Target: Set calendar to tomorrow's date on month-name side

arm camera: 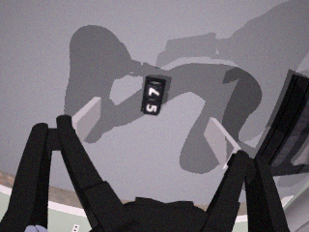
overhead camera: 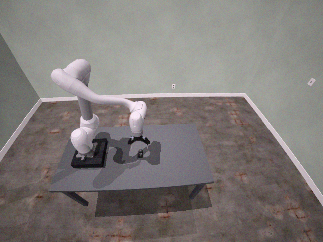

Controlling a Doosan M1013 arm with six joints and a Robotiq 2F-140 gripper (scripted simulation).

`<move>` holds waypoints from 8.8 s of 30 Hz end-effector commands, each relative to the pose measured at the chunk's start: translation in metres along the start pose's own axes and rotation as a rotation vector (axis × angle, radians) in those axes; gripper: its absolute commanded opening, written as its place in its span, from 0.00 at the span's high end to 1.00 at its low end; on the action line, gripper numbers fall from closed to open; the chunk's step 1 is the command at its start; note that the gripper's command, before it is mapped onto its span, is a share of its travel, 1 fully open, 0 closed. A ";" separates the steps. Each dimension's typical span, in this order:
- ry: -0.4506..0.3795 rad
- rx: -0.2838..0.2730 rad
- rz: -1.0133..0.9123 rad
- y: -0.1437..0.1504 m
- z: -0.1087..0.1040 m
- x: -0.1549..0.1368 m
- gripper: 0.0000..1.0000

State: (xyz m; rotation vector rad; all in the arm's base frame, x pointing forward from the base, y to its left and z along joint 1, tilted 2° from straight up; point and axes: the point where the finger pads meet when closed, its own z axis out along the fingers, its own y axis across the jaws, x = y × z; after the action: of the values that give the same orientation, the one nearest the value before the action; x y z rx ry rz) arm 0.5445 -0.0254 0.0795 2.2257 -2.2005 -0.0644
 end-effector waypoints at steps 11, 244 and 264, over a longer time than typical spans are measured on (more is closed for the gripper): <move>0.000 0.000 0.418 0.000 0.004 0.000 0.00; 0.000 0.000 3.113 0.000 0.097 0.000 0.71; 0.000 0.000 3.113 0.000 0.114 0.000 0.71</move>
State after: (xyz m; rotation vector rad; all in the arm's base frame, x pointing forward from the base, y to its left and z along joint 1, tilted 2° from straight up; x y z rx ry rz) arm 0.5401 -0.0231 -0.0344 -2.1484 -2.2351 0.0171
